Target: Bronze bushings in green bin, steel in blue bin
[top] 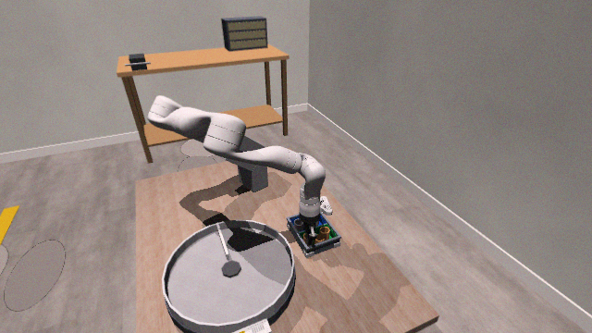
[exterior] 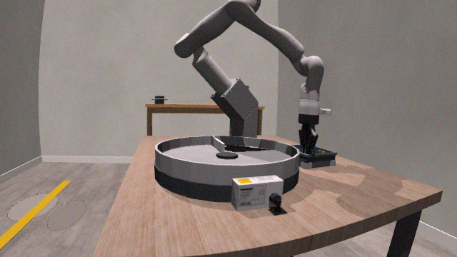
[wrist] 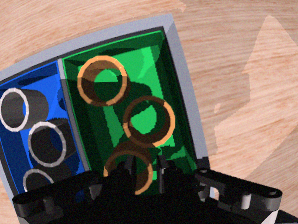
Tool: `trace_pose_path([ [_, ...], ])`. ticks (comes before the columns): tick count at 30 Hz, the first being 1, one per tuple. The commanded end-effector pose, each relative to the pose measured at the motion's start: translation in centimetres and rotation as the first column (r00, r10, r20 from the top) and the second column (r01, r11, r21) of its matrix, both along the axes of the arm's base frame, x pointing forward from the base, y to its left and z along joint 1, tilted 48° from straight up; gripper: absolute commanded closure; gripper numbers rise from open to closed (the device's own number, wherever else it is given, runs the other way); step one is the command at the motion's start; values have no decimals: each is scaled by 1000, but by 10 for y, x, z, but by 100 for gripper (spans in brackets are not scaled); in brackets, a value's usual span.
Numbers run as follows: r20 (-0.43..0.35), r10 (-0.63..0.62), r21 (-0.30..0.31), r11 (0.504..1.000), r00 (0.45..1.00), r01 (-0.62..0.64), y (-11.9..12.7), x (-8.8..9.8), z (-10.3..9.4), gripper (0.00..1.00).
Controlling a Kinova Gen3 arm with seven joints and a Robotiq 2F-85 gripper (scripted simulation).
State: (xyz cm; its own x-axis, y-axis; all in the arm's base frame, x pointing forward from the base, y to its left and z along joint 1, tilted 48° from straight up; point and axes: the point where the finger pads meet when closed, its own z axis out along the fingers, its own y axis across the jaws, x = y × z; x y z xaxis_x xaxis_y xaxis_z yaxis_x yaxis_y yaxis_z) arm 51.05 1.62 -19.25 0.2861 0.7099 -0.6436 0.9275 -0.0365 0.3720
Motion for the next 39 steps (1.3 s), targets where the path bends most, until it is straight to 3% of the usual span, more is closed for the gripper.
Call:
trace_pose_path([
  [1,1,2,1,1000,1000,-2,2,0,1,81],
  [39,1,2,1,1000,1000,-2,10,-3,8,81],
])
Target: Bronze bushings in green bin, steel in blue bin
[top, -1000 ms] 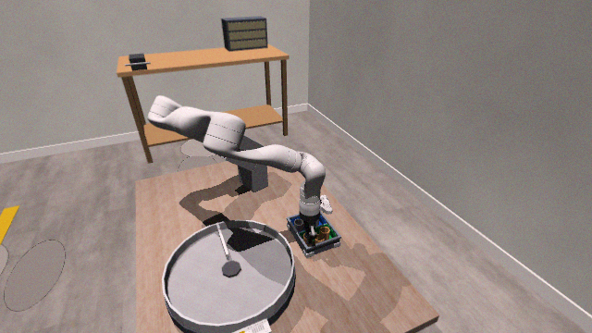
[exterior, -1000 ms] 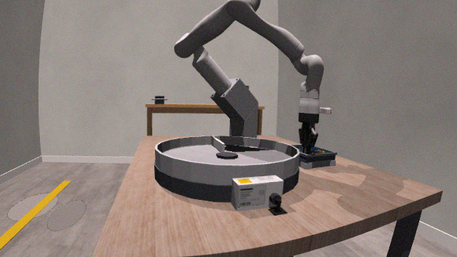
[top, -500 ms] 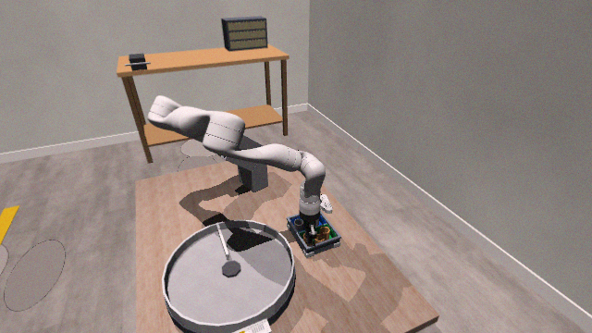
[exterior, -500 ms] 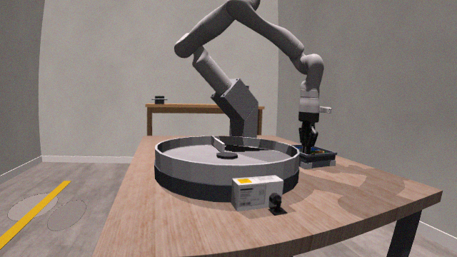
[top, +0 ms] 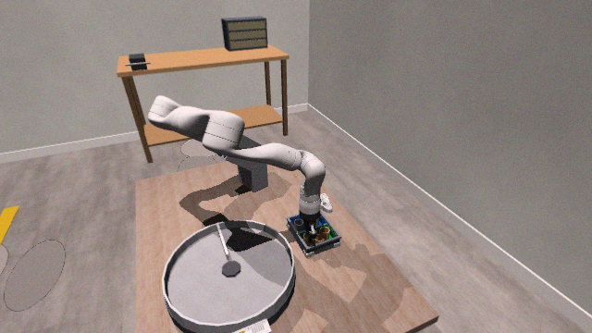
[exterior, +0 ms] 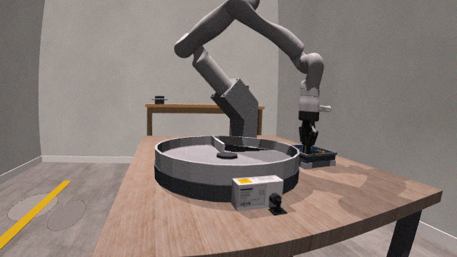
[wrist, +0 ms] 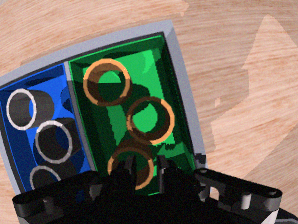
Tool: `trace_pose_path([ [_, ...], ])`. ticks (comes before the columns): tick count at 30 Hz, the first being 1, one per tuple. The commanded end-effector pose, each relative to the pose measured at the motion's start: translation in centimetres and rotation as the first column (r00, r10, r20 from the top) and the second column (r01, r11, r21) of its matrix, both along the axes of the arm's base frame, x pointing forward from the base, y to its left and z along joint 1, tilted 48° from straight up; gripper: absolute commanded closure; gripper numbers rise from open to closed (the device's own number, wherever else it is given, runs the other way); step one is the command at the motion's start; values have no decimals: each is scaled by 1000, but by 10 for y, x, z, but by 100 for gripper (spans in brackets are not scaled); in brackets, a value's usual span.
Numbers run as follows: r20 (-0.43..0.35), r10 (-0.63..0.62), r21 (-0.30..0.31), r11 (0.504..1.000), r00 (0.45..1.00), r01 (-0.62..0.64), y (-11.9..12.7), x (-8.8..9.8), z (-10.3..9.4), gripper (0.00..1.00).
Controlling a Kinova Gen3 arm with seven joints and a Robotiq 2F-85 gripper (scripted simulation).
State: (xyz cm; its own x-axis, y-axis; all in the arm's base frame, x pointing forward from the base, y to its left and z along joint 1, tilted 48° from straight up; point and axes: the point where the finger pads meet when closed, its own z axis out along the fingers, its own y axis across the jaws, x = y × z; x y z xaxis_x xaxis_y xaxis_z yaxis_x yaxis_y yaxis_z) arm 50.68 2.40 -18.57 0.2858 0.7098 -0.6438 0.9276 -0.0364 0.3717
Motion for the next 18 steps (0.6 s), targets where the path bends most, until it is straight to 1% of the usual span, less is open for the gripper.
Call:
trace_pose_path([
  [1,1,2,2,1000,1000,-2,2,0,1,81],
  [18,1,2,2,1000,1000,-2,5,-1,4,81],
])
